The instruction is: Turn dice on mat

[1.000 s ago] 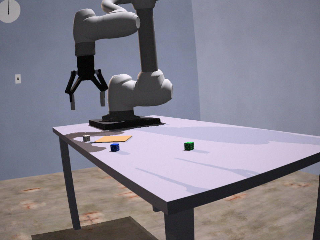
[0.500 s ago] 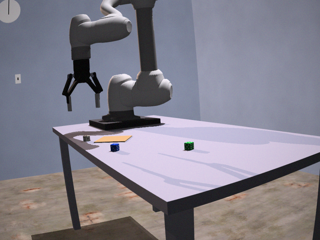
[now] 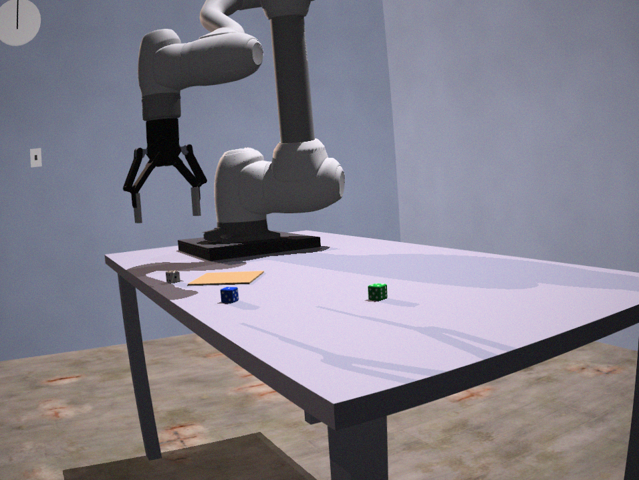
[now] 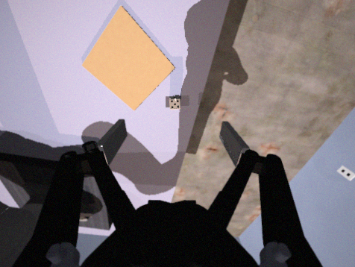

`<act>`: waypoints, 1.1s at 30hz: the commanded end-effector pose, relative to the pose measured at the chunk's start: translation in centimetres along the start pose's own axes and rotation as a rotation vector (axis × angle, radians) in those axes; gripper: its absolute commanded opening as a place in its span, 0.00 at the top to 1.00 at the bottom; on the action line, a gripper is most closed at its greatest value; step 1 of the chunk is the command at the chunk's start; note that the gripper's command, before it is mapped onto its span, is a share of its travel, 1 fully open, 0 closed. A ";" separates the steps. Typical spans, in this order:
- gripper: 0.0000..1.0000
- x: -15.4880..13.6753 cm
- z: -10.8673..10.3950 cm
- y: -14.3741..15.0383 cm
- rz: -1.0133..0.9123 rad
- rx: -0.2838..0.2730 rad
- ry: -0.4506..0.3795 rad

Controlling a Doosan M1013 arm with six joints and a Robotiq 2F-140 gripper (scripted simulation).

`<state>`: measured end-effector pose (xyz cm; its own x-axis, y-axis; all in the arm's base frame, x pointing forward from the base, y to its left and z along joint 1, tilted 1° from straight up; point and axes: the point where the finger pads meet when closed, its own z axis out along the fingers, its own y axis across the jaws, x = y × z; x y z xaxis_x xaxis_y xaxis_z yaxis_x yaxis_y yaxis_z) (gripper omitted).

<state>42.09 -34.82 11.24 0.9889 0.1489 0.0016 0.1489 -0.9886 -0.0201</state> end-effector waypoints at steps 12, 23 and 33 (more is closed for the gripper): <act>0.00 0.0 0.6 0.0 0.512 -0.001 -0.001; 0.00 0.1 0.9 0.1 0.827 -0.001 -0.001; 0.00 0.1 1.4 0.1 1.231 -0.002 0.000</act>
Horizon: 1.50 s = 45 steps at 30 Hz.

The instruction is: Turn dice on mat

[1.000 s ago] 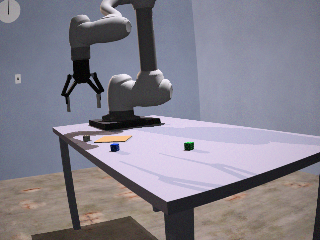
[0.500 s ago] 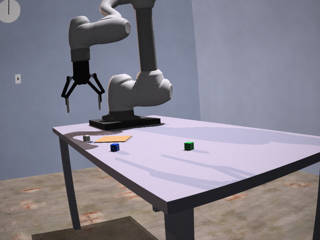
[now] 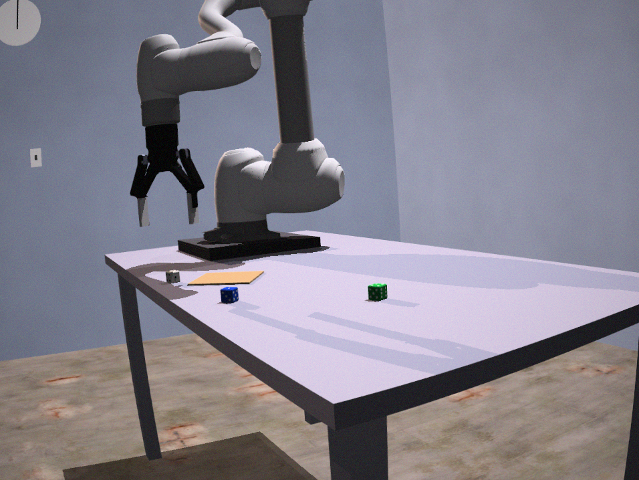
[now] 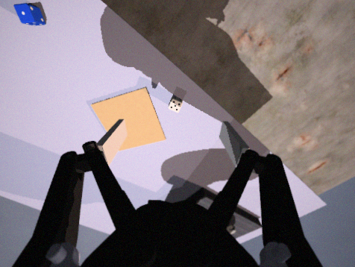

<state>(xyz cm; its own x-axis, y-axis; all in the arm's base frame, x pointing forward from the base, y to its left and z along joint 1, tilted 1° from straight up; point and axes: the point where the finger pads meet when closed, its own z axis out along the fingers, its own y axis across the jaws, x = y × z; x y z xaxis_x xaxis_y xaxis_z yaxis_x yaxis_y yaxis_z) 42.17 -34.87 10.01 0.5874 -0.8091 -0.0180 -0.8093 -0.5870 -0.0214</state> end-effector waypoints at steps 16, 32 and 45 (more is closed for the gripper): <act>0.00 0.0 0.7 0.0 0.675 -0.011 0.005; 0.00 0.1 1.3 0.0 1.191 -0.010 0.008; 0.00 0.1 1.8 0.0 1.640 -0.008 0.011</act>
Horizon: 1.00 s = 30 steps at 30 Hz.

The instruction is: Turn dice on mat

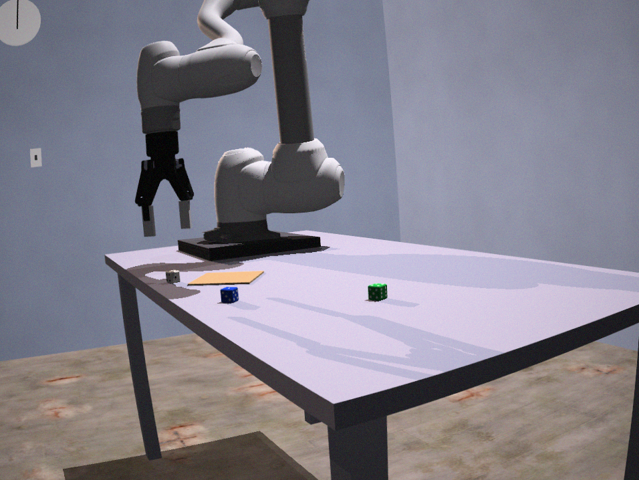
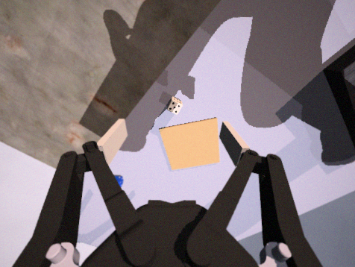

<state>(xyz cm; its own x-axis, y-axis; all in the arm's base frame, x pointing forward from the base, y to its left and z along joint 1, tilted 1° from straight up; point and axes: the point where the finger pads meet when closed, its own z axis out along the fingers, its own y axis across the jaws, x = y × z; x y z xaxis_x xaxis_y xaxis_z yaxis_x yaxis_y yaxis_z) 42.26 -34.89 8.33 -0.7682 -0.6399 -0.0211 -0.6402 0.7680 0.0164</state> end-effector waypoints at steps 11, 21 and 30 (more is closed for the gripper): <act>0.00 0.0 0.5 0.0 0.442 0.003 0.010; 0.68 0.0 0.5 0.0 0.461 0.003 0.010; 0.68 0.0 0.5 0.0 0.461 0.003 0.010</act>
